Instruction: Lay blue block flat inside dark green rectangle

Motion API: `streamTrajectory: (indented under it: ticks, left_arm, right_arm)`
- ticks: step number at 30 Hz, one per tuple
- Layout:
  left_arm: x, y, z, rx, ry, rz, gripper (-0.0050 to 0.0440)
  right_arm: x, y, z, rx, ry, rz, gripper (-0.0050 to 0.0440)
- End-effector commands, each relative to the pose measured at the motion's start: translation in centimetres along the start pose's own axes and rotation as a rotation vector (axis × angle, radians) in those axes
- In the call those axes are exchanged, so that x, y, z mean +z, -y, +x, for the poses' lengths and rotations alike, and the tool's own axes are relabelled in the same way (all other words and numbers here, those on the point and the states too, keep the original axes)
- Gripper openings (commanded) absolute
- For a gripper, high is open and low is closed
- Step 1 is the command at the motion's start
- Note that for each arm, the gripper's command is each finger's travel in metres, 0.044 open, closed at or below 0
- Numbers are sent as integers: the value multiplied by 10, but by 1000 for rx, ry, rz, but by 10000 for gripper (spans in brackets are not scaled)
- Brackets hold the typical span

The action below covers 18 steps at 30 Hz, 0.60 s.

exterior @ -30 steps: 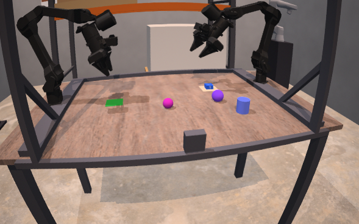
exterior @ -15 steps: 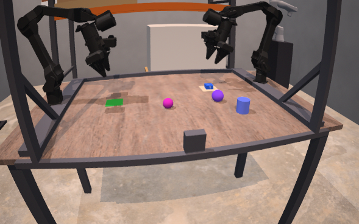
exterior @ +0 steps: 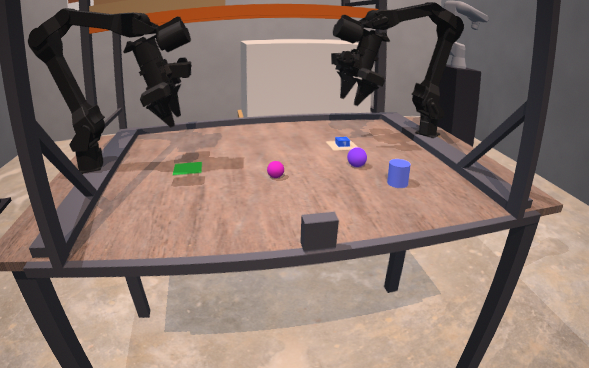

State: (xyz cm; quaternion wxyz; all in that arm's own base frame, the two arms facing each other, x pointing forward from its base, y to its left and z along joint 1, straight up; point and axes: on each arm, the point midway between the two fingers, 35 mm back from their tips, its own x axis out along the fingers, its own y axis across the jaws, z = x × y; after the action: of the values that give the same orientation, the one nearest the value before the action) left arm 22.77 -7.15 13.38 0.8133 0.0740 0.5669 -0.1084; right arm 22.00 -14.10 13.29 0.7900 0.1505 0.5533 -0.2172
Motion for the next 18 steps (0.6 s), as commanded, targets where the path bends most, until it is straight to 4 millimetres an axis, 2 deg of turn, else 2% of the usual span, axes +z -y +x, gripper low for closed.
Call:
streamTrajectory:
  ticks: [1, 3, 5, 8, 12, 18]
  left_arm:
    - [4, 0, 4, 10, 21, 14, 440]
    - [11, -1, 9, 21, 57, 17, 440]
    - [11, -1, 9, 21, 57, 17, 440]
    - [27, -2, 22, 46, 148, 23, 440]
    - [25, -5, 44, 93, 170, 36, 440]
    - [35, -7, 57, 127, 258, 38, 440]
  right_arm:
    - [5, 0, -4, 2, 15, 18, 368]
    - [7, 0, -3, 2, 9, 58, 320]
    - [7, 0, -3, 2, 9, 58, 320]
    - [8, -2, 3, 3, -16, 172, 260]
    - [10, -3, 14, -8, -60, 389, 260]
    - [11, -3, 24, -27, -97, 576, 260]
